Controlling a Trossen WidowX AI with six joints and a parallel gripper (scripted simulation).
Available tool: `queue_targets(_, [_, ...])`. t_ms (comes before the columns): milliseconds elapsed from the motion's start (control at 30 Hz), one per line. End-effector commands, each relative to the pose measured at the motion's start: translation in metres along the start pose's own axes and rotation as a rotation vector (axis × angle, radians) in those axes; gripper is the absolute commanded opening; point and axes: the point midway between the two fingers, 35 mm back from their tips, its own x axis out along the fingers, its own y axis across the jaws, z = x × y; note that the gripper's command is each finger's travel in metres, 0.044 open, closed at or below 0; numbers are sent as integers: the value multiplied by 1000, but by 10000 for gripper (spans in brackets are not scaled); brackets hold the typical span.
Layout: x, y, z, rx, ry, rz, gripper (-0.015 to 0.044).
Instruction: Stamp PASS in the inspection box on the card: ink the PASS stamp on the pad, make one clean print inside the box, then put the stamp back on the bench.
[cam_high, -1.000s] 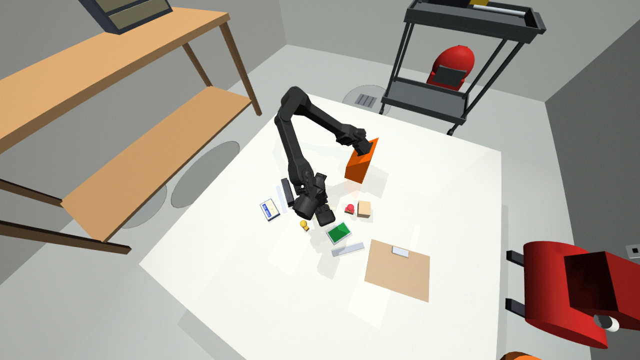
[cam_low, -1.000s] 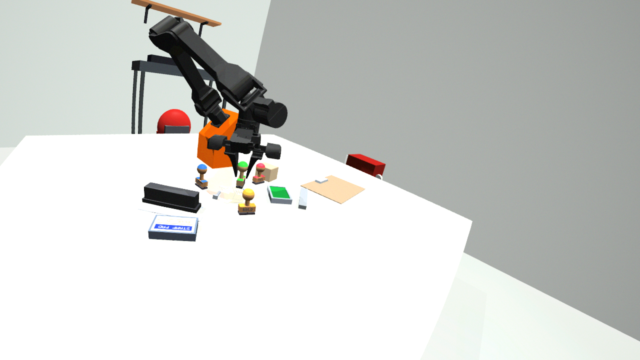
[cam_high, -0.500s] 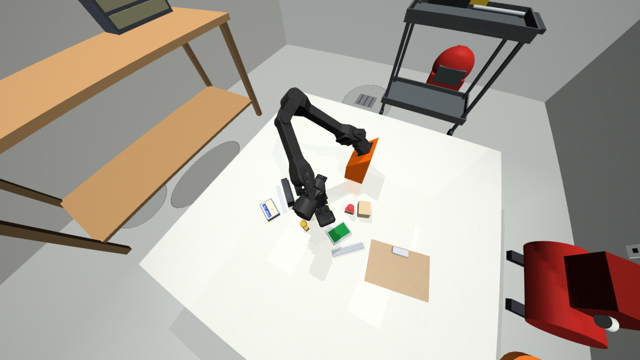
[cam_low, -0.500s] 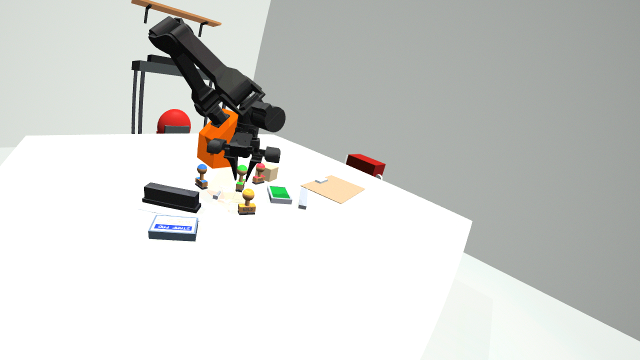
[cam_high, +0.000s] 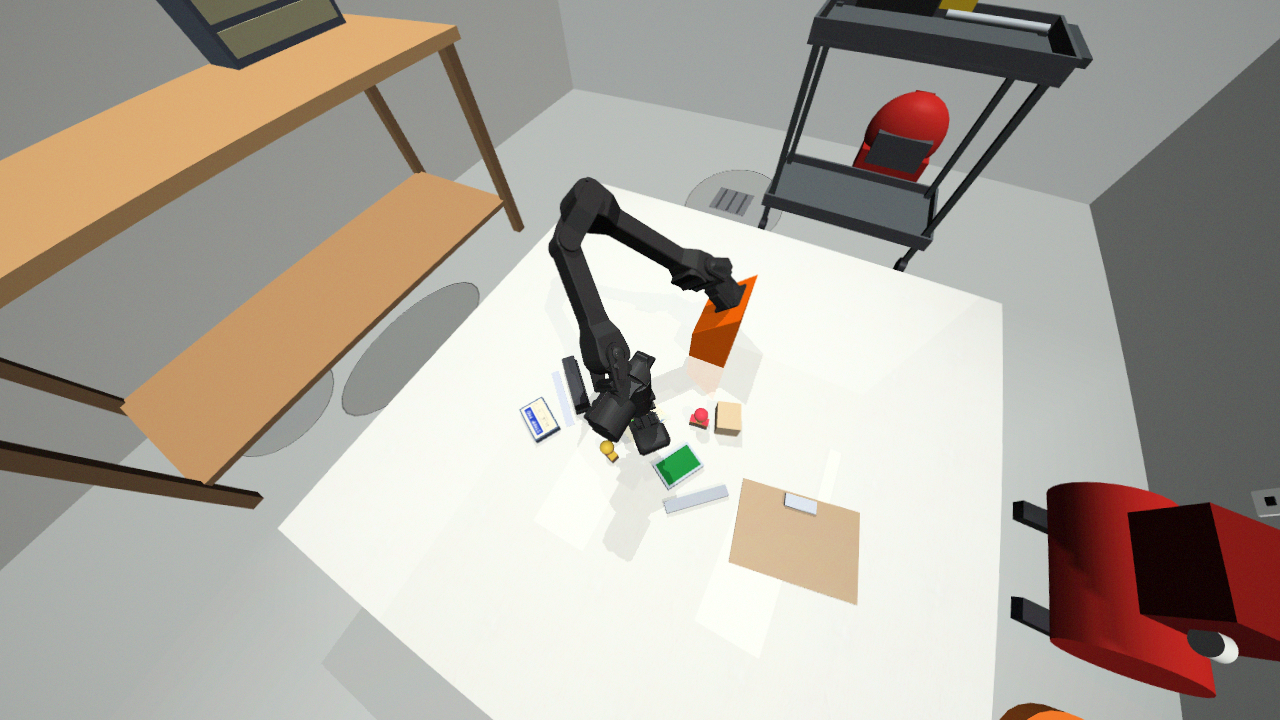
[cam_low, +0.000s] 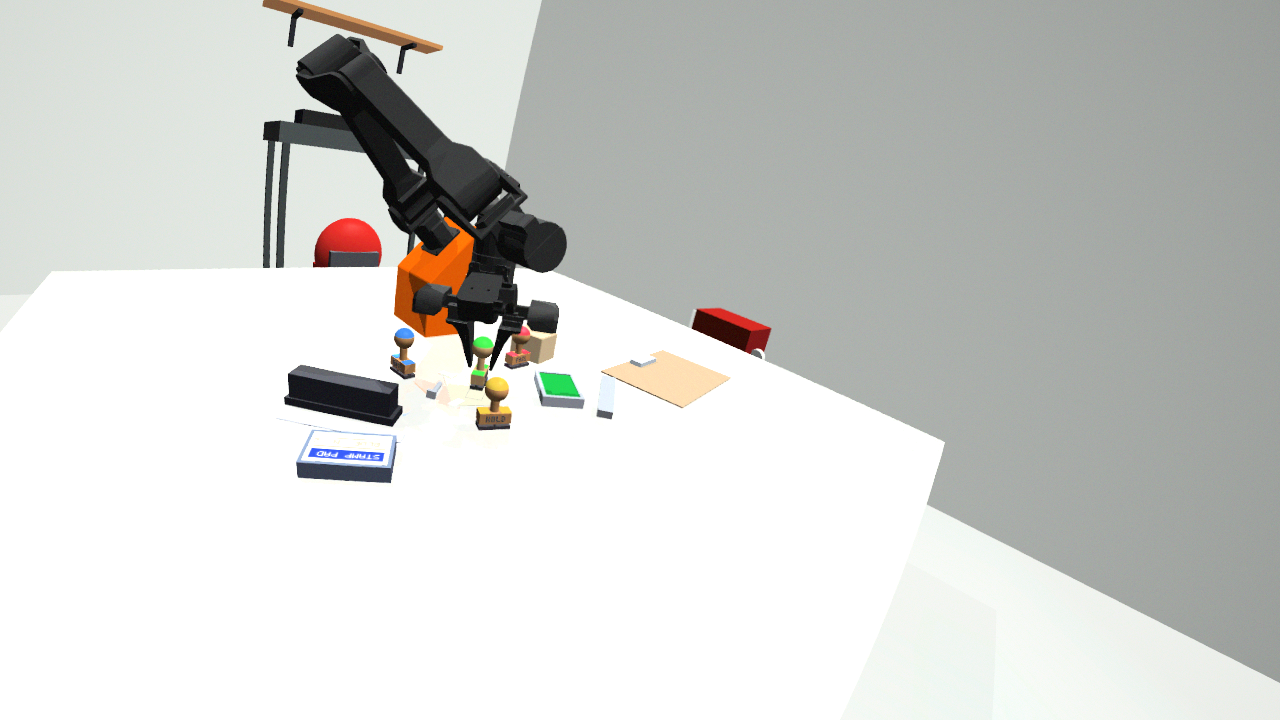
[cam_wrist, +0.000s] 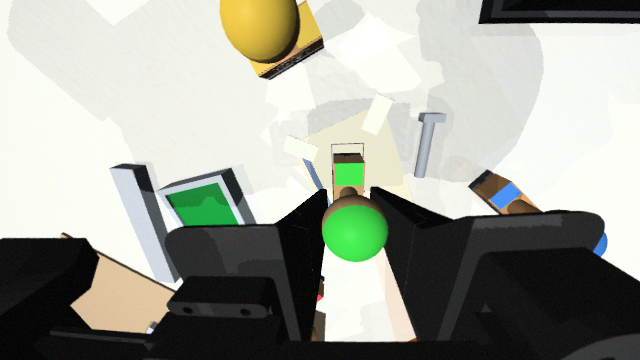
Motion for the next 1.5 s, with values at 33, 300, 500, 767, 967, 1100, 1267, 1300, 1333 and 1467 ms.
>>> queue_targets(33, [3, 0, -1, -9, -4, -4, 0])
queue_targets(300, [8, -1, -1, -8, -6, -4, 0])
queue_targets(500, [9, -2, -1, -8, -6, -4, 0])
queue_targets(767, [11, -2, -1, -7, -7, -5, 0])
queue_targets(967, [13, -2, -1, -7, -7, -5, 0])
queue_targets(1100, [13, -2, -1, -7, -7, -5, 0])
queue_targets(1267, [14, -2, -1, -7, -7, -5, 0])
queue_targets(1300, [14, -2, -1, -7, -7, -5, 0])
queue_targets(1333, [14, -2, -1, -7, -7, -5, 0])
queue_targets(1467, [14, -2, -1, -7, -7, -5, 0])
